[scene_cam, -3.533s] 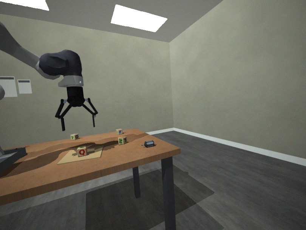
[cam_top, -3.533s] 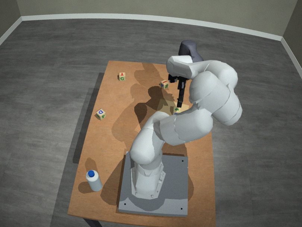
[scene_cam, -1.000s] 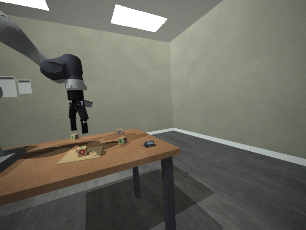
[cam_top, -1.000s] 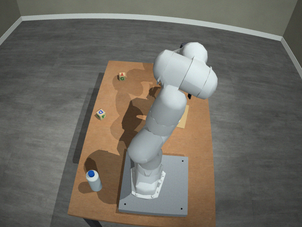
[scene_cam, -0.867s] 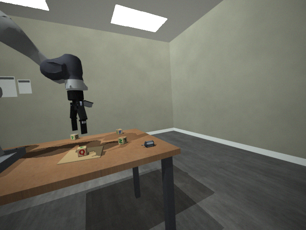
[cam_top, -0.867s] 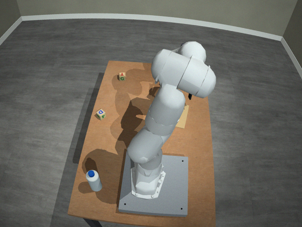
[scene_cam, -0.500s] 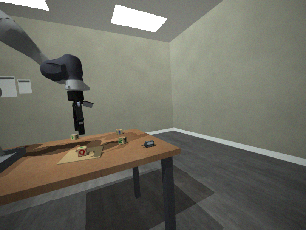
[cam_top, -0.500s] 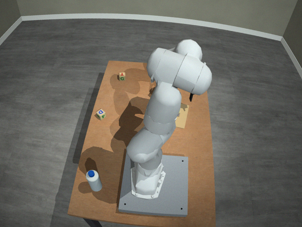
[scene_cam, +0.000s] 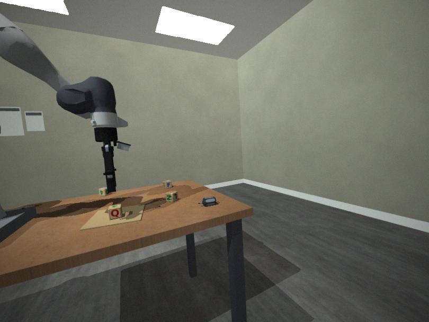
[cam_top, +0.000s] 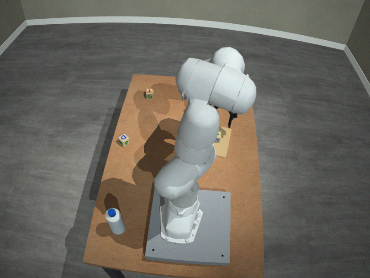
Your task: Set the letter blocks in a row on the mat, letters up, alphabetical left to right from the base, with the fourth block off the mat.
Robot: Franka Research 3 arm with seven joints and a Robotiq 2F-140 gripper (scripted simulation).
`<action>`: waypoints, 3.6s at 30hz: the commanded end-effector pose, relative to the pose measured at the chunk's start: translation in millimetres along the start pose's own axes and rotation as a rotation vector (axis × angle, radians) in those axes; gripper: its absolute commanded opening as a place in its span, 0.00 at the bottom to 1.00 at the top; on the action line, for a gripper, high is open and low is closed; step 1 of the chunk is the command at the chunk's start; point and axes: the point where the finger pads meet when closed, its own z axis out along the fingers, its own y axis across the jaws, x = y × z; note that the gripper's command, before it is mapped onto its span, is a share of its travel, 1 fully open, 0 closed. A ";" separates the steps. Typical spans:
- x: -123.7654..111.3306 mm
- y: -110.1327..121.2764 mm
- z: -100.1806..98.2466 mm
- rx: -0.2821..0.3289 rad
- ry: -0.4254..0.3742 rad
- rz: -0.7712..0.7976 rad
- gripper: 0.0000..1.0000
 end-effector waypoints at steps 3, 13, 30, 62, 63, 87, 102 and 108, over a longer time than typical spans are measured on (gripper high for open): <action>0.9 -0.1 0.1 -0.004 0.008 0.059 0.55; 0.9 -0.1 0.1 -0.004 0.008 0.059 0.55; 0.9 -0.1 0.1 -0.004 0.008 0.059 0.55; 1.1 -0.6 27.2 -0.004 0.008 0.058 0.55; 1.2 -0.6 28.7 -0.004 0.008 0.058 0.55; 1.4 -1.0 51.8 -0.004 0.008 0.058 0.55; 1.4 -1.0 52.5 -0.004 0.008 0.058 0.55; 1.4 -1.0 52.5 -0.004 0.008 0.058 0.55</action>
